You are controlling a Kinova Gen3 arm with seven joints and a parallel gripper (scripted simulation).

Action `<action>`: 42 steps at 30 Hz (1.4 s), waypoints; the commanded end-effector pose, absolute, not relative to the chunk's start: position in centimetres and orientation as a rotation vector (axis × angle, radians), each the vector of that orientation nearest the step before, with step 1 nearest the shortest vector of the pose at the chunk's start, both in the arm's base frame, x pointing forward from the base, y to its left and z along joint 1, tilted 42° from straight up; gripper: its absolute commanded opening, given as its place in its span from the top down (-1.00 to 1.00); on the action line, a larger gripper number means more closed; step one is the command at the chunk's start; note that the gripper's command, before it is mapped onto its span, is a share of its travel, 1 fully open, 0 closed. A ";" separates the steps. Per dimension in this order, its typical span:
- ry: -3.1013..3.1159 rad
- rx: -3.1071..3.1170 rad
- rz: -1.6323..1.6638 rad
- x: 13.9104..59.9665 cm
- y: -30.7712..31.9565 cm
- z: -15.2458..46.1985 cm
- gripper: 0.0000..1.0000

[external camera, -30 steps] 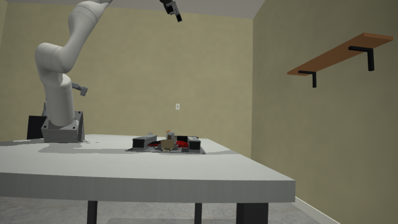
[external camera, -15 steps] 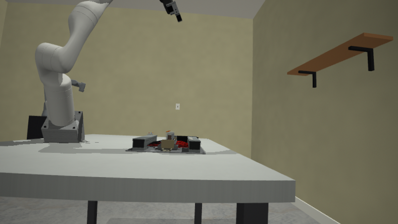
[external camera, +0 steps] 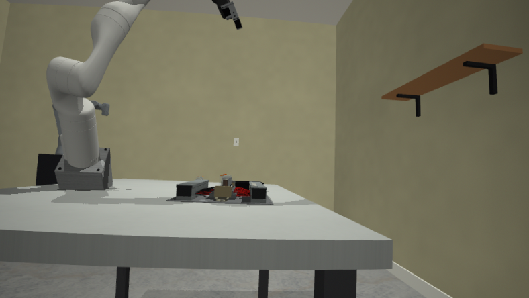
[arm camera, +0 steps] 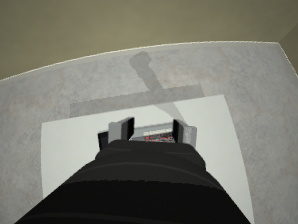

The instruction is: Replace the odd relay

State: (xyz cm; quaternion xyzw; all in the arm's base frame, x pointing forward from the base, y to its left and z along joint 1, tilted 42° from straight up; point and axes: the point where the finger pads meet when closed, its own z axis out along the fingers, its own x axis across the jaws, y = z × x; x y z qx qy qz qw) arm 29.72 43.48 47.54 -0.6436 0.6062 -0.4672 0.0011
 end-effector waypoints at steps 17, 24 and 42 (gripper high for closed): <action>1.920 -2.022 -1.467 29.7 43.5 47.6 -1.00; 2.047 -2.036 -1.476 29.7 43.5 47.6 -1.00; 2.037 -1.857 -1.440 29.7 43.5 47.6 -1.00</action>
